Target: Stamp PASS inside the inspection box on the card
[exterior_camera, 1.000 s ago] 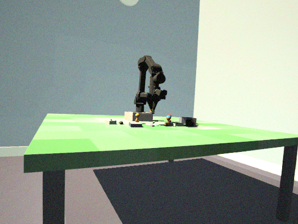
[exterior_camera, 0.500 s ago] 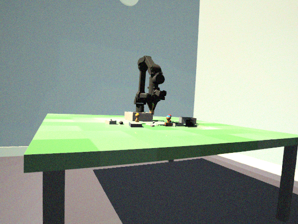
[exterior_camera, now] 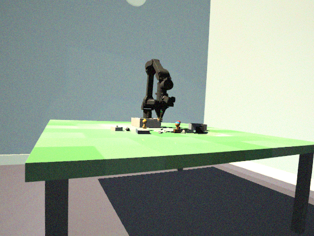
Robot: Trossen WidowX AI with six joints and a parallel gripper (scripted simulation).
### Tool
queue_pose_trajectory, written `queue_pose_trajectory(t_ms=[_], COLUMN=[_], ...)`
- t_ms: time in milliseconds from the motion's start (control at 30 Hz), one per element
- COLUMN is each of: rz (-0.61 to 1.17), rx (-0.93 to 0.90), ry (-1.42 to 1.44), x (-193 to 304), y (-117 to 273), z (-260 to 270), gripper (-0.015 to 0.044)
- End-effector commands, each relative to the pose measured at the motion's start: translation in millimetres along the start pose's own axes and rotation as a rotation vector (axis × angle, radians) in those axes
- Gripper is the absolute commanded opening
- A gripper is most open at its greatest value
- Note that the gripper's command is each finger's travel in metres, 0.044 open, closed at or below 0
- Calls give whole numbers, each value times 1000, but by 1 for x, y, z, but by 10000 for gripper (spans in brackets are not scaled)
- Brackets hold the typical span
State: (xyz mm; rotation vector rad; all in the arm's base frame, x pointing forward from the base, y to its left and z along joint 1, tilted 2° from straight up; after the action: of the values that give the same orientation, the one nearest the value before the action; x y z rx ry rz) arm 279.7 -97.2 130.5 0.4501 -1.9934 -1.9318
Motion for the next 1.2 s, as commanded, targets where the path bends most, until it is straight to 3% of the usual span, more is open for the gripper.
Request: queue_pose_trajectory(t_ms=[0, 1167], rz=[8, 7], rx=[-6, -10], ry=[3, 4], x=[0, 0], y=[-6, -29], z=[0, 0], gripper=[0, 0])
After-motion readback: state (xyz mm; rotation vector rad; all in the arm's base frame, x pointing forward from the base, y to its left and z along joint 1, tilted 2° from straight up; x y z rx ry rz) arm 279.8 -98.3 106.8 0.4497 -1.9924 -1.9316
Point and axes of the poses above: the point midway between the two fingers, 35 mm back from their tips, its own y axis back along the fingers, its own z axis across the jaws, x = y × z, the point moved 8 cm from there along y, back along the fingers, and after that the axes turned 13 degrees about y, right-handed, at the moved point
